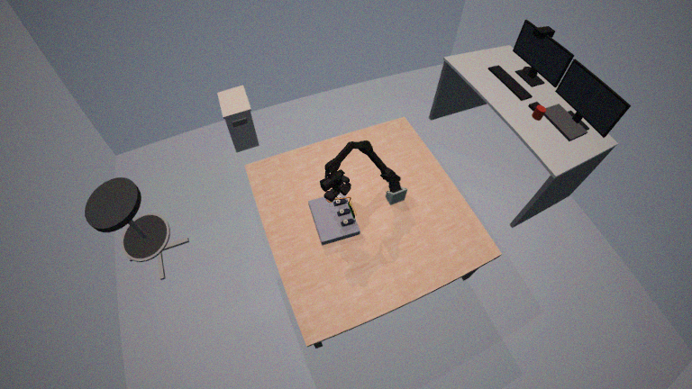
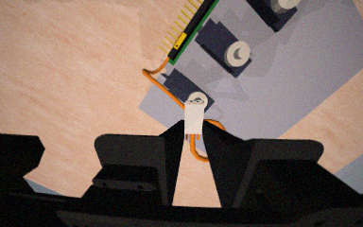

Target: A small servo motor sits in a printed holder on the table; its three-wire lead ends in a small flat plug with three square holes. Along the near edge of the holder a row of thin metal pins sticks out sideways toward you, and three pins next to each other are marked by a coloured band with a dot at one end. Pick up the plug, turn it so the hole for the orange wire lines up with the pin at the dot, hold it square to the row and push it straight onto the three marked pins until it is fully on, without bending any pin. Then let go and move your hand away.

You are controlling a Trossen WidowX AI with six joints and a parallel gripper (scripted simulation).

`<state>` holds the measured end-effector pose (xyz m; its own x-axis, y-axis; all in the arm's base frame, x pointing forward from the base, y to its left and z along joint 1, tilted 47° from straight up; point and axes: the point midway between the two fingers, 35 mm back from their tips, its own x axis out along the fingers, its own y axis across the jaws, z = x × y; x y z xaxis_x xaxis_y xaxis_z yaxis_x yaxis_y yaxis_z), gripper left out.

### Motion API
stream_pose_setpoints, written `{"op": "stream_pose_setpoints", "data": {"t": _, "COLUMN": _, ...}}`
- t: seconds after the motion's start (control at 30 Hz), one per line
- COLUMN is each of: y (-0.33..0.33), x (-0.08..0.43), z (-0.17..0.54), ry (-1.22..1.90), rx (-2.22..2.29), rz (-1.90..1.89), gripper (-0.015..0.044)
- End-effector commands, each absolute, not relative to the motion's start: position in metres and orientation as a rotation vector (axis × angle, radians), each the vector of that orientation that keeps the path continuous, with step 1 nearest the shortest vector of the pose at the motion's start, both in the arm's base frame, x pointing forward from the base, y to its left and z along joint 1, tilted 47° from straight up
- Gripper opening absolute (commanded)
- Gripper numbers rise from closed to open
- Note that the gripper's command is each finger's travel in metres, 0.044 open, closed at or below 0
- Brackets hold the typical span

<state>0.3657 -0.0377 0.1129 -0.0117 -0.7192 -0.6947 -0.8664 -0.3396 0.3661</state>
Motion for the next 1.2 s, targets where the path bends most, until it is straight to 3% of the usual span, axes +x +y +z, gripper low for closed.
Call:
{"op": "stream_pose_setpoints", "data": {"t": 0.0, "y": -0.03, "x": 0.359, "z": 0.109, "ry": 1.717, "rx": -2.009, "rz": 1.139, "gripper": 0.0}}
{"op": "stream_pose_setpoints", "data": {"t": 1.17, "y": 0.001, "x": 0.297, "z": 0.079, "ry": 1.749, "rx": -1.319, "rz": 0.126, "gripper": 0.0}}
